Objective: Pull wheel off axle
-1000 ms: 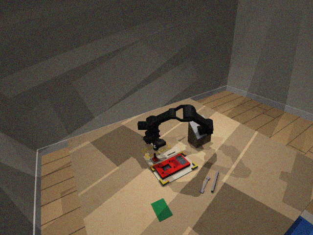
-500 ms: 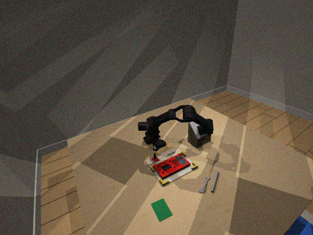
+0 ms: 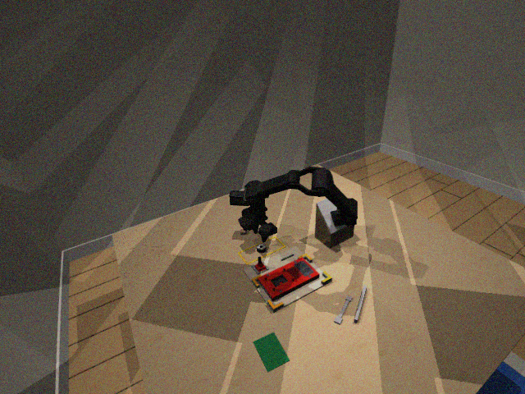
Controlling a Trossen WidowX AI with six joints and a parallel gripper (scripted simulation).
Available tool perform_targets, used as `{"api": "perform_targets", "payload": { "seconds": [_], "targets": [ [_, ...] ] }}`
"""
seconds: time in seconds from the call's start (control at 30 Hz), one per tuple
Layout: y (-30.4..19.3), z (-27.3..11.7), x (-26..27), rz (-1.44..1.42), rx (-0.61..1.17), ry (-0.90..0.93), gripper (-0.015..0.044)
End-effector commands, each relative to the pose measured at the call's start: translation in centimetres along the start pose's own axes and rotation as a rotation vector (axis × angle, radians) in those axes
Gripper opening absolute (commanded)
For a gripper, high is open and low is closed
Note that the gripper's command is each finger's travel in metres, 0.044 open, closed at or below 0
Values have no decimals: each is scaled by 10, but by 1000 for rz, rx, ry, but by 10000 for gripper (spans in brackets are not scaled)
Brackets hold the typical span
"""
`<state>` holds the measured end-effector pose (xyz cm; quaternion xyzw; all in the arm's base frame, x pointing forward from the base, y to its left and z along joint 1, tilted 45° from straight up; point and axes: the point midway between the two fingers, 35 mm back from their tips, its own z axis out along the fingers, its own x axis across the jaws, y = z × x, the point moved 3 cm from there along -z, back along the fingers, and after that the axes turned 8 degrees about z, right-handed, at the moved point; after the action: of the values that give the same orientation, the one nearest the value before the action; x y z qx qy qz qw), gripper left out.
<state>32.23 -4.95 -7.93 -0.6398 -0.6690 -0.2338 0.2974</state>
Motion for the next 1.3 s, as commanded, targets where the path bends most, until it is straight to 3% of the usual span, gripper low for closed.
{"api": "perform_targets", "payload": {
  "seconds": [0.0,0.1,0.33,1.27],
  "targets": [
    [-12,-6,2,2,9,0,379],
    [-34,-23,8,1,11,-3,440],
    [-86,-52,23,-2,19,-2,440],
    [-87,-52,23,-2,19,-2,440]
  ]
}}
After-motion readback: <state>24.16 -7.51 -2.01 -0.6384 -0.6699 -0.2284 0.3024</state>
